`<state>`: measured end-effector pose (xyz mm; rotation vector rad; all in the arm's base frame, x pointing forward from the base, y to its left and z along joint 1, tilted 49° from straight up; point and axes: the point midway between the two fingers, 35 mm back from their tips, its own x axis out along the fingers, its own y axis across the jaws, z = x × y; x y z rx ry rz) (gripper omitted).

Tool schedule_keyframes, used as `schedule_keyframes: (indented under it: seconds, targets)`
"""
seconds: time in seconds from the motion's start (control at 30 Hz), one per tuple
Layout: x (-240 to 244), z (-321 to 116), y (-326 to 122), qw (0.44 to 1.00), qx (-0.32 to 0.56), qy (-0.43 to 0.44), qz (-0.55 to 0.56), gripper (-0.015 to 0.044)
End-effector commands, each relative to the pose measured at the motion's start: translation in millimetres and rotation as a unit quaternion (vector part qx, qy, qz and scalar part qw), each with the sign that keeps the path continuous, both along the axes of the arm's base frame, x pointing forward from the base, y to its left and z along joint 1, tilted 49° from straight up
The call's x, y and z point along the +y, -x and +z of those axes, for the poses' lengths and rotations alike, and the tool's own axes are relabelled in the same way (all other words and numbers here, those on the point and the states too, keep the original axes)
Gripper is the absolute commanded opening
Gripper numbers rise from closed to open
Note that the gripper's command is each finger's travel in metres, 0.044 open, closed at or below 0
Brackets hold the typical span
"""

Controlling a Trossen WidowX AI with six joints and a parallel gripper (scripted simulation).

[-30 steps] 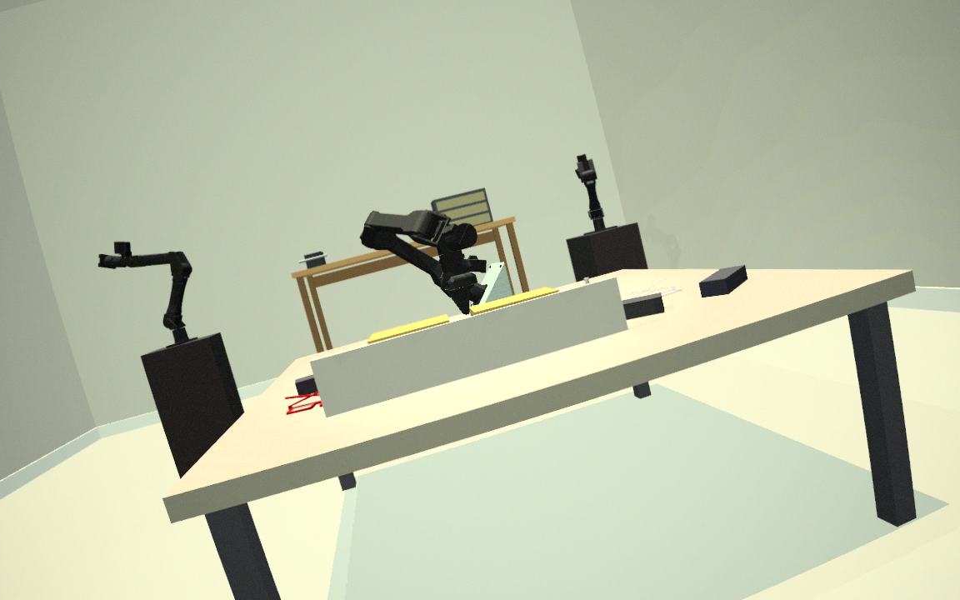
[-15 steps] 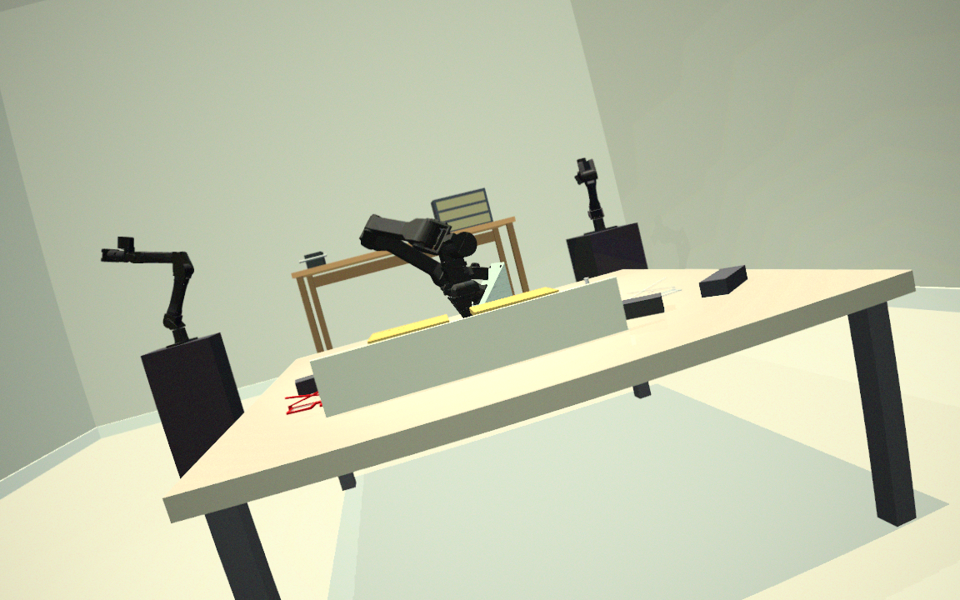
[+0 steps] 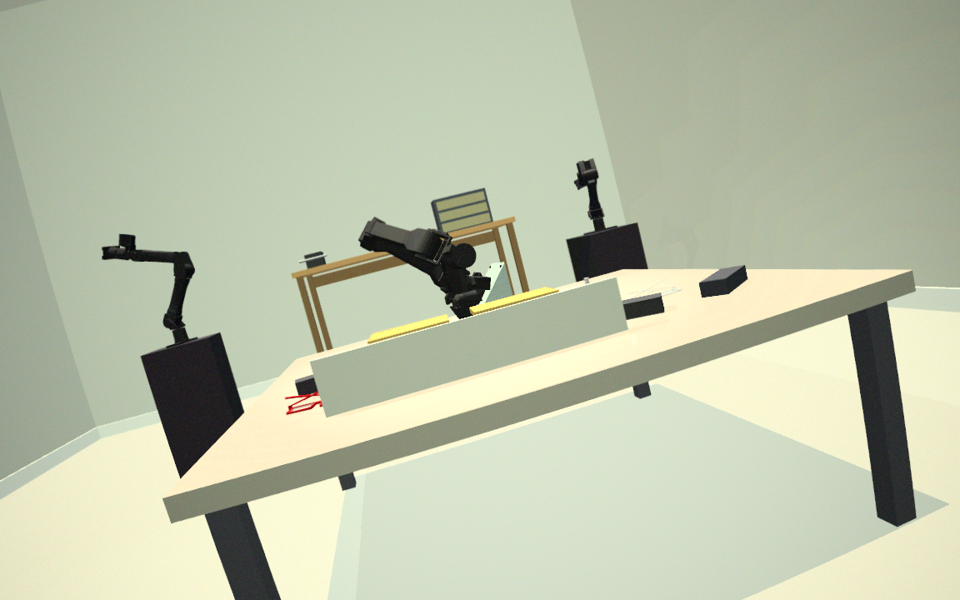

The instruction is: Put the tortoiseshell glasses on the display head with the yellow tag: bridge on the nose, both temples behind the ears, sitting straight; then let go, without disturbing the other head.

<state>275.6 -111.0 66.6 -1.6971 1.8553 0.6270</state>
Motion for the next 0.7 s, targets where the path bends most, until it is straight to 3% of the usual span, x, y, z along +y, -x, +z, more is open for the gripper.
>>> schedule_keyframes:
  seconds: [0.0,0.67]
  targets:
    - [-7.2,-5.5,4.2,1.0,0.004,0.003,0.0,0.012]
    - [-13.1,-9.8,1.6,1.0,0.004,0.004,0.0,0.012]
